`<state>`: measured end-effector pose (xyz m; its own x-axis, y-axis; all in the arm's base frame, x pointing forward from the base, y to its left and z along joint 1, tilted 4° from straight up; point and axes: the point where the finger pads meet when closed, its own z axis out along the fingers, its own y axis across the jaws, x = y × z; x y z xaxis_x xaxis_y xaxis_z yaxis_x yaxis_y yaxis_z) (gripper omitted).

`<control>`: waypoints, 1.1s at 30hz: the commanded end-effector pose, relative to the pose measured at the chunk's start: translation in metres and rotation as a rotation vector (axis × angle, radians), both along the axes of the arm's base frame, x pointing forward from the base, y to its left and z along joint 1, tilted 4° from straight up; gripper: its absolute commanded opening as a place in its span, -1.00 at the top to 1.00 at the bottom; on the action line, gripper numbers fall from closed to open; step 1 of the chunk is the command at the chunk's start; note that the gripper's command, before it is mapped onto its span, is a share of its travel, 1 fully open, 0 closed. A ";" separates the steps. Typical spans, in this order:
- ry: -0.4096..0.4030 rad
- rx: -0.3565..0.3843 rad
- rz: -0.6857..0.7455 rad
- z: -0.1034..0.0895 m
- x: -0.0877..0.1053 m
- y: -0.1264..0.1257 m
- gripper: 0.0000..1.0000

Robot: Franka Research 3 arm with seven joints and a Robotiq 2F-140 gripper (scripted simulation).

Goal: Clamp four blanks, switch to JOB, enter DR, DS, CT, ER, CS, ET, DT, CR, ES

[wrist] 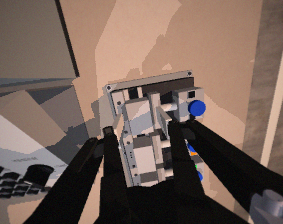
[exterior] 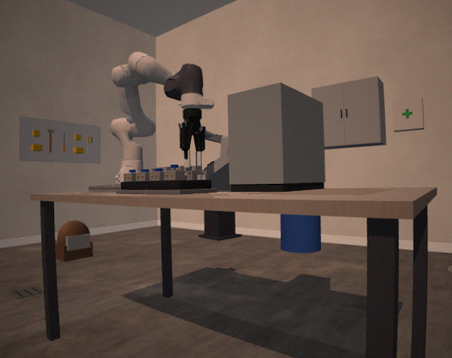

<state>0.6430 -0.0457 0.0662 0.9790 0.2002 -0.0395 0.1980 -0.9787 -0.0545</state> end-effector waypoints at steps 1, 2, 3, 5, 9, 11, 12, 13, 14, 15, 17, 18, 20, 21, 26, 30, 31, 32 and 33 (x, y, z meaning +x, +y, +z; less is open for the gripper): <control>-0.001 0.000 -0.003 0.007 0.001 0.000 0.20; -0.001 0.000 -0.003 0.007 0.001 0.000 0.20; -0.001 0.000 -0.003 0.007 0.001 0.000 0.20; -0.001 0.000 -0.003 0.013 0.001 0.000 0.20; -0.001 0.000 -0.003 0.029 0.002 -0.001 0.20; -0.001 0.000 -0.003 0.039 0.002 -0.001 0.20; -0.001 0.000 -0.003 0.045 0.003 -0.001 0.20; -0.001 0.000 -0.003 0.050 0.003 -0.001 0.20; -0.001 0.000 -0.003 0.056 0.003 -0.002 0.20; -0.001 0.000 -0.003 0.062 0.003 -0.002 0.20; -0.001 0.000 -0.003 0.073 0.004 -0.002 0.20; -0.001 0.000 -0.003 0.078 0.004 -0.003 0.20; -0.001 0.000 -0.003 0.078 0.004 -0.003 0.20; -0.001 0.000 -0.003 0.084 0.005 -0.003 0.20; -0.001 0.000 -0.003 0.106 0.006 -0.004 0.20; -0.001 0.000 -0.003 0.117 0.006 -0.004 0.20; -0.001 0.000 -0.003 0.119 0.006 -0.005 0.20; -0.001 0.000 -0.003 0.120 0.006 -0.005 0.20; -0.001 0.000 -0.003 0.122 0.006 -0.005 0.20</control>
